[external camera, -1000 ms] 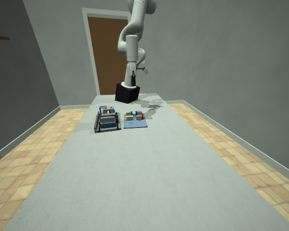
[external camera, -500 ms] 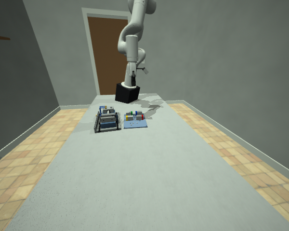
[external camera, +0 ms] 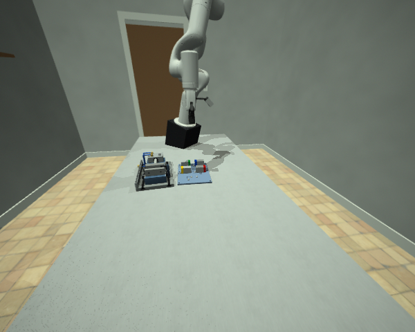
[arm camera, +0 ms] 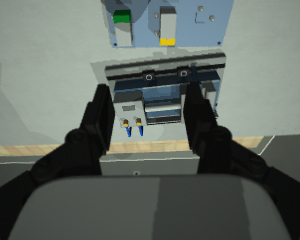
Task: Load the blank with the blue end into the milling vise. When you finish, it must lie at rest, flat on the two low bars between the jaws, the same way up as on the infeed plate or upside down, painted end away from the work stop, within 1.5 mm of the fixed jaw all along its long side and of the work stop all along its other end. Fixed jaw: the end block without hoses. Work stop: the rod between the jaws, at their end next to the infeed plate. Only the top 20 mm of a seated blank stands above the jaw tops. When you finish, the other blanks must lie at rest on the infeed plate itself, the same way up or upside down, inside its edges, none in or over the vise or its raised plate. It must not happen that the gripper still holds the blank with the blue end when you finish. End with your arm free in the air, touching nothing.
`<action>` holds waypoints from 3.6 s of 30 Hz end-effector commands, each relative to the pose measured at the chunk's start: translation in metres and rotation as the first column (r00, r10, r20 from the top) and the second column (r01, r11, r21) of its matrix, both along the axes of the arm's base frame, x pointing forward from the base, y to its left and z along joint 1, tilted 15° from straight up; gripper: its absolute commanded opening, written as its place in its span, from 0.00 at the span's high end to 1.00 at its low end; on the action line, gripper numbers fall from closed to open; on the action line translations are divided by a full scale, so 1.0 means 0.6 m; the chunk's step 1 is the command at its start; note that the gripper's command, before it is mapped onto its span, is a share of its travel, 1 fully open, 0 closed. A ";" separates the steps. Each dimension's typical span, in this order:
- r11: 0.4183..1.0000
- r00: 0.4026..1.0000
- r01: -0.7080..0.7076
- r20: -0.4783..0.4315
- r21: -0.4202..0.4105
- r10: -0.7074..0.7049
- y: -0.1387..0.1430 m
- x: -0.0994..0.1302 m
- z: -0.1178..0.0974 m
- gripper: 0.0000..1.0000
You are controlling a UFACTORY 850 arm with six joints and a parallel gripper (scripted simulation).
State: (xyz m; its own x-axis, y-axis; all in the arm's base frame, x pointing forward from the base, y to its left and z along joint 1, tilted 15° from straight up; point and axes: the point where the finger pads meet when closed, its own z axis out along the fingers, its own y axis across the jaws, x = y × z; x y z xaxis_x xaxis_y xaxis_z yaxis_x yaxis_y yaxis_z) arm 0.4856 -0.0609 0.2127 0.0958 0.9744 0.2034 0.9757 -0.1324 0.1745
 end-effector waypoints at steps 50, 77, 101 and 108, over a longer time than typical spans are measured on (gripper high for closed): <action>1.000 1.000 0.007 -0.025 -0.009 -0.008 0.105 -0.013 -0.224 0.37; 1.000 1.000 0.008 -0.003 -0.001 -0.008 0.154 -0.015 -0.327 0.37; 1.000 1.000 0.007 -0.007 0.000 -0.007 0.147 -0.015 -0.312 0.37; 1.000 1.000 0.008 -0.004 -0.001 -0.008 0.144 -0.015 -0.306 0.37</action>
